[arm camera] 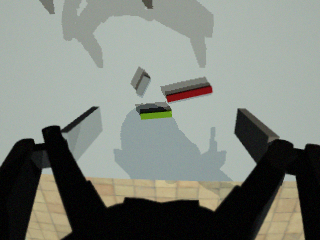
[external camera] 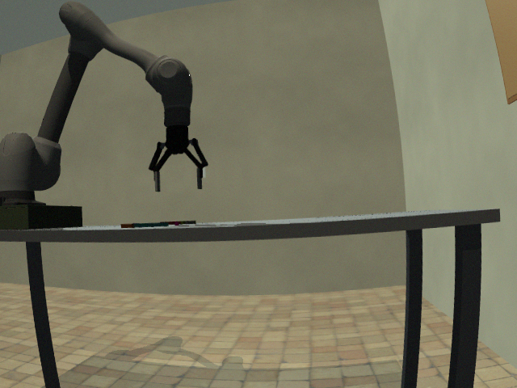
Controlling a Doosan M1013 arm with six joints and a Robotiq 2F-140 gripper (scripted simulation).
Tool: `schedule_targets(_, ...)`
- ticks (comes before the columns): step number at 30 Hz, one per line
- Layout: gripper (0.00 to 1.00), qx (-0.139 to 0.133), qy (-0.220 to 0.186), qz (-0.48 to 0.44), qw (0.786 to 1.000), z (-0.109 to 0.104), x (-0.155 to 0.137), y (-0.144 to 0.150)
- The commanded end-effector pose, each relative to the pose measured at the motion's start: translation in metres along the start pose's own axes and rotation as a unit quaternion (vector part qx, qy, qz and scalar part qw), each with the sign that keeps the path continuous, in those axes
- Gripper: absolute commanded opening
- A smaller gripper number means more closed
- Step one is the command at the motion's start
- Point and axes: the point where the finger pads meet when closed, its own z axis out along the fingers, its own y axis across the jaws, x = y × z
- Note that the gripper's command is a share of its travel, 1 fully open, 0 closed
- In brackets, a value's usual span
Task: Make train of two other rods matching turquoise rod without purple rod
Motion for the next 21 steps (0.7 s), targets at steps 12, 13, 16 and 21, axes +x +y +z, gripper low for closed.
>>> schedule_targets(12,1.0,0.0,0.0,0.0,1.0,0.0,0.0,0.0)
schedule_targets(13,1.0,0.0,0.0,0.0,1.0,0.0,0.0,0.0)
schedule_targets(16,1.0,0.0,0.0,0.0,1.0,0.0,0.002,0.0)
schedule_targets(21,1.0,0.0,-0.001,-0.001,1.0,0.0,0.066,0.011)
